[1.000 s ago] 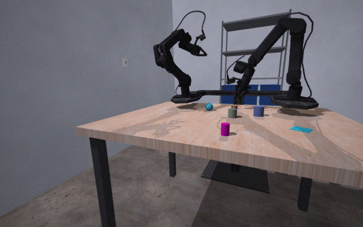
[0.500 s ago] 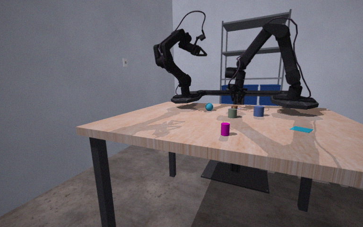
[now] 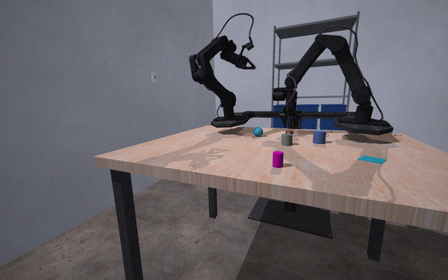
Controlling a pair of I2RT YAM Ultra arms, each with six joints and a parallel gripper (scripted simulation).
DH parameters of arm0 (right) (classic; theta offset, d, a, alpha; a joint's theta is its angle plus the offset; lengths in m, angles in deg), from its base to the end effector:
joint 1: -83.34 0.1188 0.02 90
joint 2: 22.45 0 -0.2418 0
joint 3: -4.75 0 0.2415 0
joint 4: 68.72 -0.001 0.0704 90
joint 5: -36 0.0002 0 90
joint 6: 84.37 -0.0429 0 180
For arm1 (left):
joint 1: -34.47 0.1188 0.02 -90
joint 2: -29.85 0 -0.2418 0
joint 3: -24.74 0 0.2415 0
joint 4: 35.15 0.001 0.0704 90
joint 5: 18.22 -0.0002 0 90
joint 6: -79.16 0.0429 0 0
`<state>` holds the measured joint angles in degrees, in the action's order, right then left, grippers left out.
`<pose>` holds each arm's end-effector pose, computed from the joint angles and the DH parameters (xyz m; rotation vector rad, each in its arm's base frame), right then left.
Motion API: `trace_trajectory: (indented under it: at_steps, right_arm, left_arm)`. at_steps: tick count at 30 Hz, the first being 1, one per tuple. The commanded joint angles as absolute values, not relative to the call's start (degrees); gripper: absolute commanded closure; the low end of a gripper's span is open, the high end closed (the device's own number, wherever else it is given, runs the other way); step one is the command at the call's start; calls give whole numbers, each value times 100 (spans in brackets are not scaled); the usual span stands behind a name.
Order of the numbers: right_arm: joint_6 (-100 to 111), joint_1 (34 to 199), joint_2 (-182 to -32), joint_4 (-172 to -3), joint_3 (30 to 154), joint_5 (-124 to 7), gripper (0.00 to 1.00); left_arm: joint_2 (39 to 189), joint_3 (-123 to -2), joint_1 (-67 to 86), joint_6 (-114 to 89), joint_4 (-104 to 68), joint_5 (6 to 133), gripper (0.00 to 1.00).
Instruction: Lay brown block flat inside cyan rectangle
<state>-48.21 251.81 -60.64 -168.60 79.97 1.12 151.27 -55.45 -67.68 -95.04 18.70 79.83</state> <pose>-0.0577 0.0467 0.3292 -1.7315 1.4461 0.9256 -0.0600 -0.3118 0.0536 0.4763 2.9560 0.1209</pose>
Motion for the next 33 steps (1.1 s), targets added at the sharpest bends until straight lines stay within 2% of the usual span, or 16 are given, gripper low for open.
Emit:
trace_trajectory:
  at_steps: [1, 32, 33]
  right_arm:
    - [-4866, 25222, -6114, -16885, 8024, 217, 0]
    - [-4866, 25222, -6114, -16885, 8024, 217, 0]
    - [-4866, 25222, -6114, -16885, 8024, 217, 0]
  left_arm:
    - [15177, -5632, -6747, -9618, 2042, 7987, 45]
    - [15559, -5349, -6668, -9473, 1354, 8018, 45]
    - [15559, -5349, -6668, -9473, 1355, 8018, 53]
